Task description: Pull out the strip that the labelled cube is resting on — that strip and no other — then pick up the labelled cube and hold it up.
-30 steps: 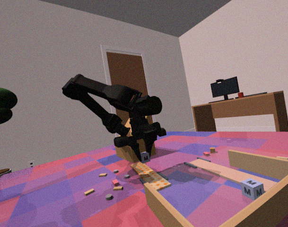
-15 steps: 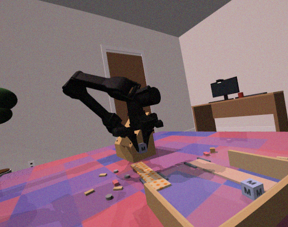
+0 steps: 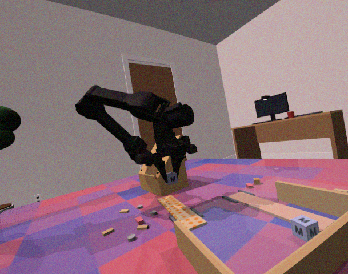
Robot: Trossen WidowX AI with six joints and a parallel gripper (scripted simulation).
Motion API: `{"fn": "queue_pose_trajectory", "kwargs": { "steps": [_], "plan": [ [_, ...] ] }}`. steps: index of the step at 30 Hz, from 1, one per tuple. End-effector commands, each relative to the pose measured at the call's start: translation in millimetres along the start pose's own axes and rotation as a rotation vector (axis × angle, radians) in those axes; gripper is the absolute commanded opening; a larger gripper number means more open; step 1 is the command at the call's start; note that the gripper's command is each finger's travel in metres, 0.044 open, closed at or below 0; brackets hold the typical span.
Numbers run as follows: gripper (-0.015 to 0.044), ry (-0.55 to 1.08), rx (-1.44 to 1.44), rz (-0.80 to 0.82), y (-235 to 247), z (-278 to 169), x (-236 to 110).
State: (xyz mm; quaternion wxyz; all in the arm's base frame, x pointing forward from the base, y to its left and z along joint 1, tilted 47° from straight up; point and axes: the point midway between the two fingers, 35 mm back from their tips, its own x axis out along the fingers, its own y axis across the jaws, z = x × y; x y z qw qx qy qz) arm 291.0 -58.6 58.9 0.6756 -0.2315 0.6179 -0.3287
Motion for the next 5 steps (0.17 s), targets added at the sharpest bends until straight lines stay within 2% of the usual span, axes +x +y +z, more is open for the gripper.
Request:
{"fn": "queue_pose_trajectory", "kwargs": {
  "steps": [1,5],
  "plan": [
    [0.0000,-0.001,0.007,0.004,0.1,1.0,-0.9],
    [0.0000,-0.001,0.007,0.004,0.1,1.0,-0.9]
  ]
}}
